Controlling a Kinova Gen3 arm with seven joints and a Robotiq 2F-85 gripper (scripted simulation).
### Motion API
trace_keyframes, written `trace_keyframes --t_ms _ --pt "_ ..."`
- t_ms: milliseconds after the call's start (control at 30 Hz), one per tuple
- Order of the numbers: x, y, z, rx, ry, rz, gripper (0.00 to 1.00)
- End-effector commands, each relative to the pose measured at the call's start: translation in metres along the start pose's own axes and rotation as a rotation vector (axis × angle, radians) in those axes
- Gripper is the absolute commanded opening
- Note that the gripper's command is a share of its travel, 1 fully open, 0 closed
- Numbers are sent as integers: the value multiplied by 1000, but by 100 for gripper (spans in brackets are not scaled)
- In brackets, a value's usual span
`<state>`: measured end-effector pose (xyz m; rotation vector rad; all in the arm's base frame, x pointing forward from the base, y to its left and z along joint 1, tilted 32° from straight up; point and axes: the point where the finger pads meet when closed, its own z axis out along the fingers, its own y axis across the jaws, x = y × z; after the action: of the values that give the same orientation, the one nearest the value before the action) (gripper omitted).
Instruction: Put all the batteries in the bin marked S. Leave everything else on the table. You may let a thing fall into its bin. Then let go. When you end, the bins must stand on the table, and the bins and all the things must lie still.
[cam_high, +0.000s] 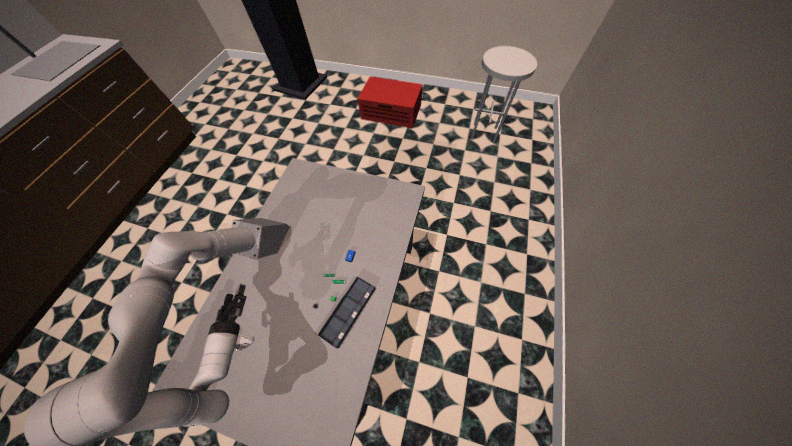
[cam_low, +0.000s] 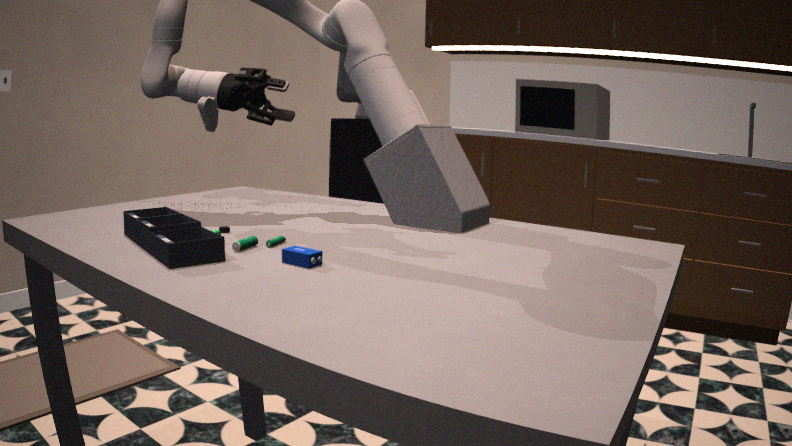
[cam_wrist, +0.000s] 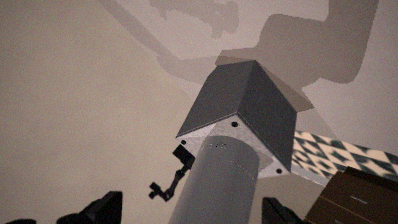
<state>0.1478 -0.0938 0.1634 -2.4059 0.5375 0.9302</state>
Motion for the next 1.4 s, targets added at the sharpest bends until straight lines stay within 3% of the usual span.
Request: trace_keyframes --t_ms 0,533,567,833,1033,1100,1367 --pt "0 0 0 0 0 -1 100" --pt "0 0 0 0 0 -1 100" --pt "4 -7 2 20 26 37 9" --pt "7 5 7 -191 -80 -286 9" --pt "21 8 6 -343 -165 -530 9" --pt "21 8 6 -343 -165 -530 9" --pt "40 4 2 -532 -298 -856 9"
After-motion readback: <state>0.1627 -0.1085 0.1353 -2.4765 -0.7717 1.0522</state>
